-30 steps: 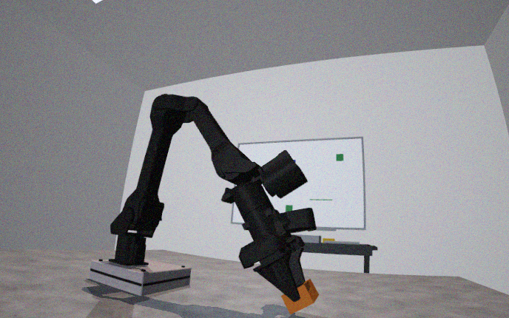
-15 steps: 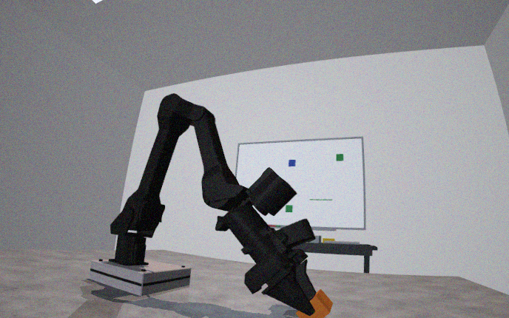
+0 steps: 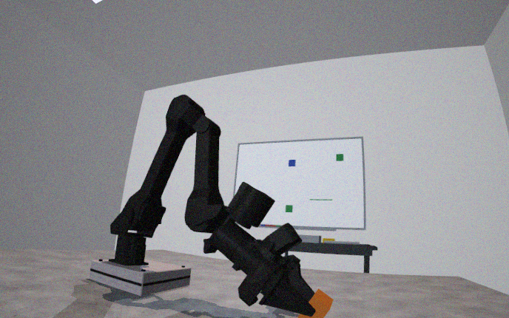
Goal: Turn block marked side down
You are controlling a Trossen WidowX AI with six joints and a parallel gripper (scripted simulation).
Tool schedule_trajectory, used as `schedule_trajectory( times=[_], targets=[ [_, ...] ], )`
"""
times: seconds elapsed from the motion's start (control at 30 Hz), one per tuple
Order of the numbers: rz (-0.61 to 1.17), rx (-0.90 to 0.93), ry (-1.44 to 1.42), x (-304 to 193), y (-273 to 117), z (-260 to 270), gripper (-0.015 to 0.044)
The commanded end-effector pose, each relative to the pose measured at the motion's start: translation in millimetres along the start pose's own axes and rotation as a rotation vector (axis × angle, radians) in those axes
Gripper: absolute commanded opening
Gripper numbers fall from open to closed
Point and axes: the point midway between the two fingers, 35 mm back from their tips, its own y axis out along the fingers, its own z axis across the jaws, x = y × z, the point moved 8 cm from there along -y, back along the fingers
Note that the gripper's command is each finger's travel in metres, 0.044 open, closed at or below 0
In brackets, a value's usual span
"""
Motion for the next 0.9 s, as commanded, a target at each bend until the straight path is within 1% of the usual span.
schedule_trajectory(
  times=[0.0,0.17,0.37,0.83,0.87],
  targets=[
    [-0.034,0.004,0.004,-13,-6,1,0.0],
    [-0.104,0.004,0.004,-18,-14,1,0.0],
    [-0.135,0.004,0.004,-19,-17,1,0.0],
    [-0.138,0.004,0.004,-19,-17,1,0.0],
    [-0.138,0.004,0.004,-19,-17,1,0.0026]
  ],
)
